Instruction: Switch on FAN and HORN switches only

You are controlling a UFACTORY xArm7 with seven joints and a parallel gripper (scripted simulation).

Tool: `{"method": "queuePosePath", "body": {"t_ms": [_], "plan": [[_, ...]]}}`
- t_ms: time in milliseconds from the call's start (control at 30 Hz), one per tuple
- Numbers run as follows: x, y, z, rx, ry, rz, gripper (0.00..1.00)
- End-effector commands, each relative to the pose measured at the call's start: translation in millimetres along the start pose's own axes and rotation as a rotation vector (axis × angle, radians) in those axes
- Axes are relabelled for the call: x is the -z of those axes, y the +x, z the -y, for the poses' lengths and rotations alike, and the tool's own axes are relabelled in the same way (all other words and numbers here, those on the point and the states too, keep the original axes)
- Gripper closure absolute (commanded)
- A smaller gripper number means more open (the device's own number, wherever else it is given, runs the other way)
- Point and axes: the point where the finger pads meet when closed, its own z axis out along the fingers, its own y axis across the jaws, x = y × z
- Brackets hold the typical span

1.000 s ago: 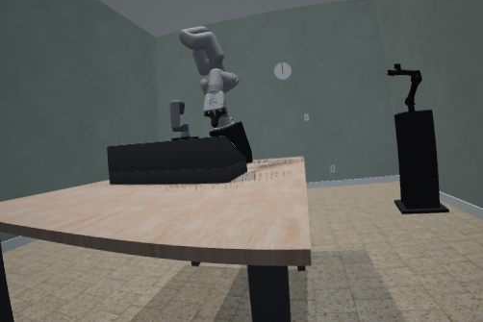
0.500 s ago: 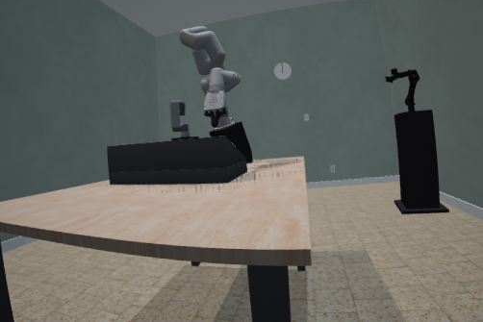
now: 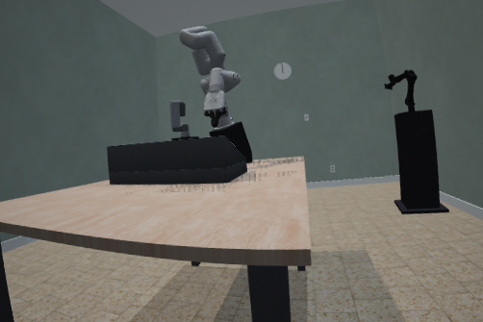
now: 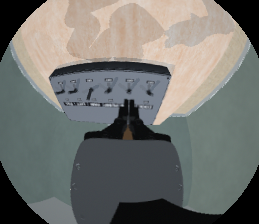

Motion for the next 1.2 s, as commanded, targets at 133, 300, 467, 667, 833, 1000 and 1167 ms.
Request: {"method": "queuePosePath", "body": {"t_ms": [133, 300, 467, 667, 833, 1000, 1167], "plan": [[0, -1, -1, 0.0, -0.001, 0.002, 1.0], [-3, -1, -1, 0.0, 0.0, 0.003, 1.0], [-10, -1, -1, 0.0, 0.0, 0.003, 1.0], [-20, -1, -1, 0.0, 0.0, 0.003, 1.0], [-33, -1, -1, 0.0, 0.0, 0.003, 1.0], [-46, -2, -1, 0.0, 0.0, 0.003, 1.0], [-54, -2, -1, 0.0, 0.0, 0.003, 1.0]]}}
